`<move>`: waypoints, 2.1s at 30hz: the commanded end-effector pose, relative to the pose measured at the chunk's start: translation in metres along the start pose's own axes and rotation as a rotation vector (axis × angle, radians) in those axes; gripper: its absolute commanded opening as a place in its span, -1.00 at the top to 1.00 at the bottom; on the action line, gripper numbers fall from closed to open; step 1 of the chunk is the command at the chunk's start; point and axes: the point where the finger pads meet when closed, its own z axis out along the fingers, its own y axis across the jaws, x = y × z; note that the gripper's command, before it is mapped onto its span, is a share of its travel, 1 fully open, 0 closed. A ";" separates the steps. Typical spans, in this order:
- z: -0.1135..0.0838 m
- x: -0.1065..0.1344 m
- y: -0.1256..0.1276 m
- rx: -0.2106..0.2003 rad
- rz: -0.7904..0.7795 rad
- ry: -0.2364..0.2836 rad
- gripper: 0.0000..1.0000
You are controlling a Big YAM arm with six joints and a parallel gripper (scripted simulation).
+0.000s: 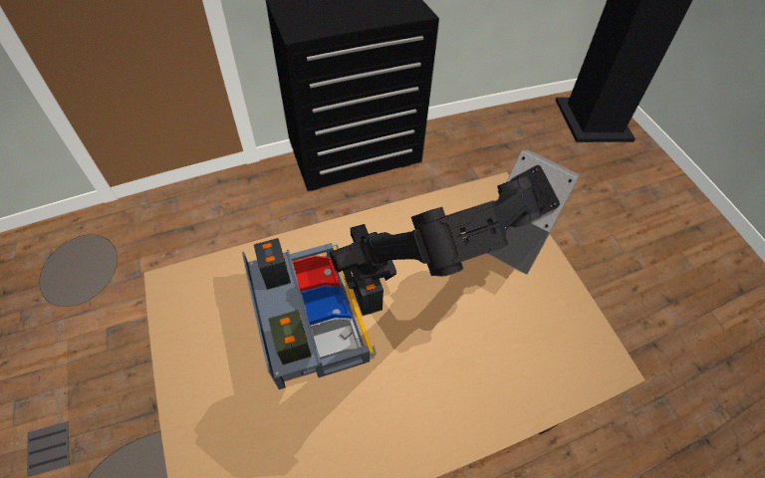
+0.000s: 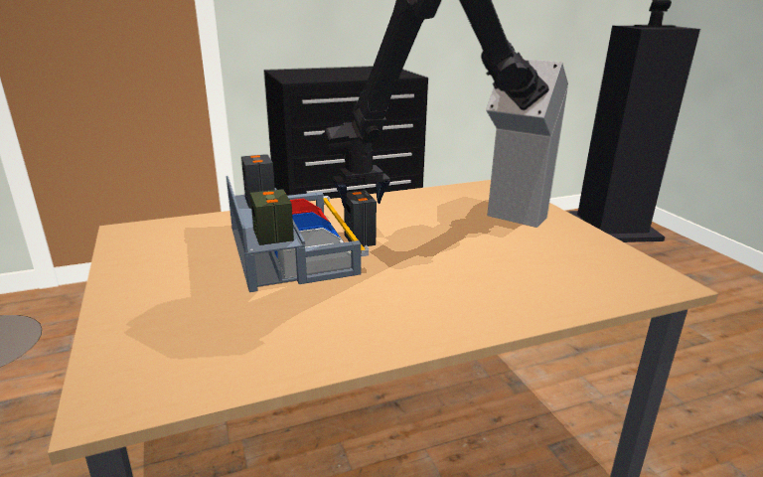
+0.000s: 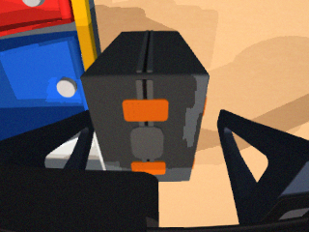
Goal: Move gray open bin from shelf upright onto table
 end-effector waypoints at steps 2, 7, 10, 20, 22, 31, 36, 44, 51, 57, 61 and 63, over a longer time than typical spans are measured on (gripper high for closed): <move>0.011 0.005 0.007 -0.014 -0.008 0.007 -1.00; 0.008 0.009 0.015 -0.034 -0.020 0.007 -1.00; 0.018 0.005 0.006 -0.013 -0.008 0.007 -1.00; 0.024 0.005 0.007 -0.014 -0.012 0.007 -1.00; 0.024 0.005 0.007 -0.014 -0.012 0.007 -1.00; 0.017 0.009 0.013 -0.031 -0.022 0.008 -1.00; 0.017 0.009 0.013 -0.031 -0.022 0.008 -1.00; 0.017 0.009 0.013 -0.031 -0.022 0.008 -1.00; 0.017 0.009 0.013 -0.031 -0.022 0.008 -1.00; 0.017 0.009 0.013 -0.031 -0.022 0.008 -1.00; 0.017 0.009 0.013 -0.031 -0.022 0.008 -1.00; 0.017 0.009 0.013 -0.031 -0.022 0.008 1.00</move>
